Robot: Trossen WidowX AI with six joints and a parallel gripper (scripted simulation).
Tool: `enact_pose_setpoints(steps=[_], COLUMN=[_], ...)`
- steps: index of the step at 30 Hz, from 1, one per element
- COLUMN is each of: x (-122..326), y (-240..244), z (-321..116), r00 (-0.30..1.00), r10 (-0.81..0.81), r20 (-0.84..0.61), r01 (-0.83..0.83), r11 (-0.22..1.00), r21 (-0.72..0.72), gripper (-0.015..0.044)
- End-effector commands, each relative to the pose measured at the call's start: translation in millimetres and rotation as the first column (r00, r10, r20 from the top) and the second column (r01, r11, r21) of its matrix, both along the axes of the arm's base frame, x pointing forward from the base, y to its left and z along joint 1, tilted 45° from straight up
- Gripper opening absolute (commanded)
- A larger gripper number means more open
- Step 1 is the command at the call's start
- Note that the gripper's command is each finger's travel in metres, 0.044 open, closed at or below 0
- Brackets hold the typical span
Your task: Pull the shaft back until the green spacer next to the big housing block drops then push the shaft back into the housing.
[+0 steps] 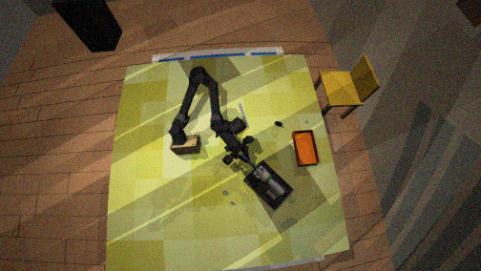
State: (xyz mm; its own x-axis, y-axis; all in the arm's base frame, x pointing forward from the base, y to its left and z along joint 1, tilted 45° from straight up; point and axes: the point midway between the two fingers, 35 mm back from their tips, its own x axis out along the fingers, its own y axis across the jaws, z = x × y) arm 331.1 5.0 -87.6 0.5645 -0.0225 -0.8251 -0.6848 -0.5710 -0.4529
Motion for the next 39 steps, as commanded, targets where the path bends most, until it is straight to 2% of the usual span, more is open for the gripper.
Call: enact_pose_setpoints(steps=[1, 39], x=[-1.7, -4.7], y=[0.4, 2.2], z=[0.0, 2.2], r00=[1.000, 1.000], r10=[-0.003, -0.003], r20=[-0.003, -0.003], r01=[0.003, 0.003], r11=[1.000, 1.000], r21=[0.003, 0.003], gripper=[0.0000, 0.0000])
